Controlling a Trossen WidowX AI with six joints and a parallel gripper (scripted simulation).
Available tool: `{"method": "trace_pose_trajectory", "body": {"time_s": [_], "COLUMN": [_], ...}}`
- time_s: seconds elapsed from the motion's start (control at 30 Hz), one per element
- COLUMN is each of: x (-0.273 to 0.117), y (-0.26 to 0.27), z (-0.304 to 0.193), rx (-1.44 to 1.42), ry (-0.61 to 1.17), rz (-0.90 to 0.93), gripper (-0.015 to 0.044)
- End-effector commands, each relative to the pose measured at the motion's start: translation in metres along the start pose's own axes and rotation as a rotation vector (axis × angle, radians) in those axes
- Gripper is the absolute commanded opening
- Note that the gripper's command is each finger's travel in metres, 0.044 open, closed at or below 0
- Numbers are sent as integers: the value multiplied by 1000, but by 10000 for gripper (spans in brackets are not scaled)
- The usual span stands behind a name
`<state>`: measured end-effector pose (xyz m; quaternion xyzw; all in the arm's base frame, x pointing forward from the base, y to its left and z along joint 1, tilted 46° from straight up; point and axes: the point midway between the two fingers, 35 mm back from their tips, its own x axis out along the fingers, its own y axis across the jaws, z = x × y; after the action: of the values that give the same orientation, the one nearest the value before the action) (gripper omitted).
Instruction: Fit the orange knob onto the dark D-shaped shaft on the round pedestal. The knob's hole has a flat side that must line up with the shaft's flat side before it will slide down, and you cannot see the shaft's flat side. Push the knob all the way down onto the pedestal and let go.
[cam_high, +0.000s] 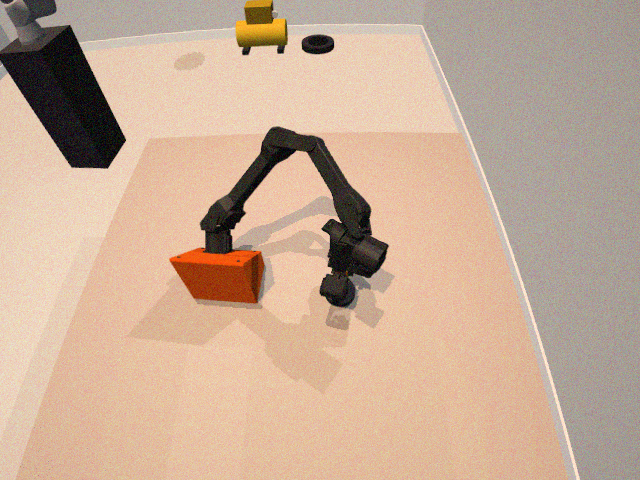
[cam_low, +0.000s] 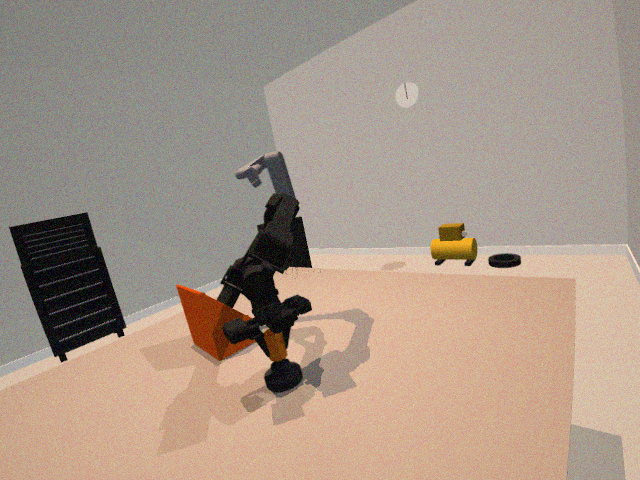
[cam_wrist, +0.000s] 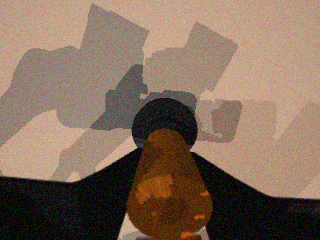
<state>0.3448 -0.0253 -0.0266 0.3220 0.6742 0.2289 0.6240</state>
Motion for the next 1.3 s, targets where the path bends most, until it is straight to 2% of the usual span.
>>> {"method": "trace_pose_trajectory", "body": {"time_s": [0.0, 0.17, 1.27], "x": [-4, -4, -3], "y": [2, 2, 2], "z": [1, 2, 1], "rx": [50, 205, 205], "ry": [-6, -6, -6], "rz": [0, 0, 0], "gripper": [0, 0, 0]}}
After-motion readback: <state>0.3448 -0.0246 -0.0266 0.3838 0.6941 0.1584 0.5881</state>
